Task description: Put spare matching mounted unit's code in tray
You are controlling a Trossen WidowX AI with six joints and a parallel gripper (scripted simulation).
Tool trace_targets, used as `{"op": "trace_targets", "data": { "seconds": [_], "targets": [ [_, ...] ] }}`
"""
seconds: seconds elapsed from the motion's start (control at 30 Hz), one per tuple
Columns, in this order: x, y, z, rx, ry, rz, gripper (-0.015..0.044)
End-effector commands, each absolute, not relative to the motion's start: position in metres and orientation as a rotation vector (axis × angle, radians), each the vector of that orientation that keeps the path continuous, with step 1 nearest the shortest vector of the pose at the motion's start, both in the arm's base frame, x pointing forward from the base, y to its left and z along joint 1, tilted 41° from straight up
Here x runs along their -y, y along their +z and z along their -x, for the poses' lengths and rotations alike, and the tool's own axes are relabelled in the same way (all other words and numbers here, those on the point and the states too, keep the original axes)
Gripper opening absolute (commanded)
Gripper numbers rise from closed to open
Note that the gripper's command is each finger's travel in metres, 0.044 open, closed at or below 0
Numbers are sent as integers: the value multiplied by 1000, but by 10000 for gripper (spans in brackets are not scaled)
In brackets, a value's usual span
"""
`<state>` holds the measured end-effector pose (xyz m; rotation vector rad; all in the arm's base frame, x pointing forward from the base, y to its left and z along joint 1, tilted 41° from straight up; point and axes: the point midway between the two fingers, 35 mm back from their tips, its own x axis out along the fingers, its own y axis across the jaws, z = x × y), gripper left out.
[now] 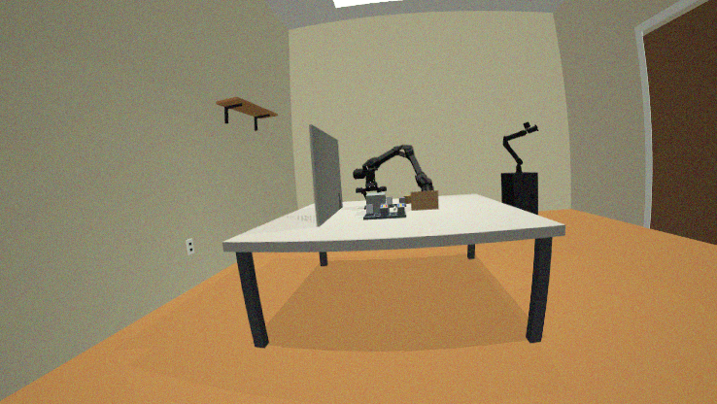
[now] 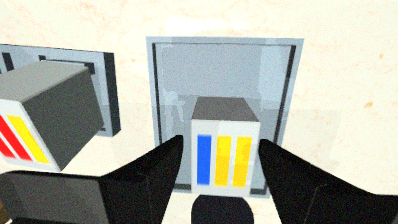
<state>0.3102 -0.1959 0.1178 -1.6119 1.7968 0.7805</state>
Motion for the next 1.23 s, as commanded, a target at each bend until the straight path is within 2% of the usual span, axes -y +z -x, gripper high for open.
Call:
{"op": "trace_targets", "data": {
  "seconds": [0.0,0.1,0.2,0.43,1.2],
  "targets": [
    [196,118,-310,-1797,780,1611,367],
    [196,118,-310,-1797,780,1611,440],
    [190,125,-313,-1796,782,1610,440],
    [128,196,-319,-1797,791,1612,440],
    [128,193,-320,-1787,803,1618,440]
  ]
}}
